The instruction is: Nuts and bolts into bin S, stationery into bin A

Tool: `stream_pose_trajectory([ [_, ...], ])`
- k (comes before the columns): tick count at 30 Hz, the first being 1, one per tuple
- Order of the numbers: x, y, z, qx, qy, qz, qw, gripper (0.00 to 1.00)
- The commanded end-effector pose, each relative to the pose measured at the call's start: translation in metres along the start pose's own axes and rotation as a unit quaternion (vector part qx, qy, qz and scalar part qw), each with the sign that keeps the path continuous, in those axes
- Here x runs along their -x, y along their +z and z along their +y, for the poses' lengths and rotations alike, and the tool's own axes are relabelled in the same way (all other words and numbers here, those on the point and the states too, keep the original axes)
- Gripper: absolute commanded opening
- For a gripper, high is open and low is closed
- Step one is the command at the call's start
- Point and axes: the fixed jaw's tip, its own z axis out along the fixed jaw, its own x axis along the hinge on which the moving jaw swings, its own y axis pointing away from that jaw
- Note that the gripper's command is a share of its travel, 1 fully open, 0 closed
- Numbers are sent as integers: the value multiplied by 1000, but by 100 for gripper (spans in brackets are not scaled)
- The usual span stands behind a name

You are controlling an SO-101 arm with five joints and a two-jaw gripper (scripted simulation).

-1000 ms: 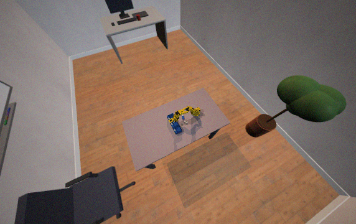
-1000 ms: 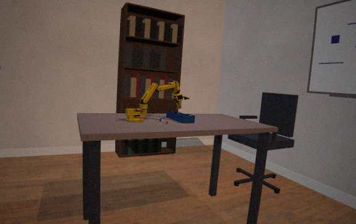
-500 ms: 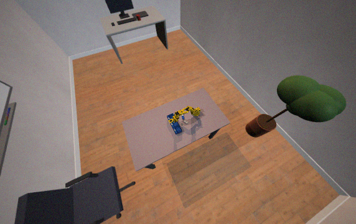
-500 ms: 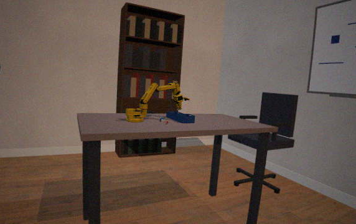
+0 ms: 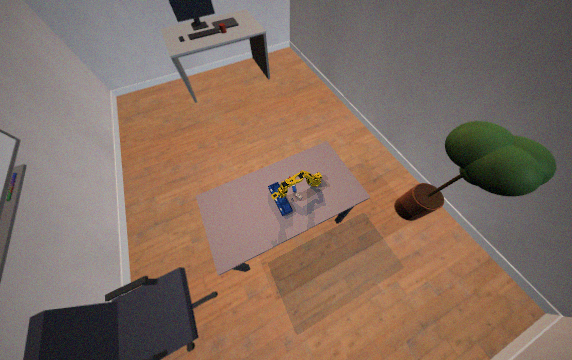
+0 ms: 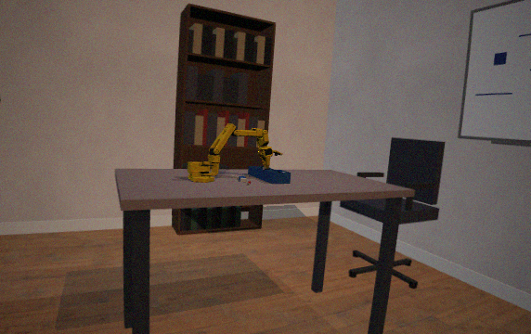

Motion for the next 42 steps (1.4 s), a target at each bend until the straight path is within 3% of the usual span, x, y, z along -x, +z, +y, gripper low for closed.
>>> stream_pose_trajectory([
  [1,12,-18,3,2,1,-48,999,0],
  [10,12,-16,3,2,1,-48,999,0],
  [30,9,4,3,2,1,-48,999,0],
  [42,8,-1,3,2,1,-58,998,0],
])
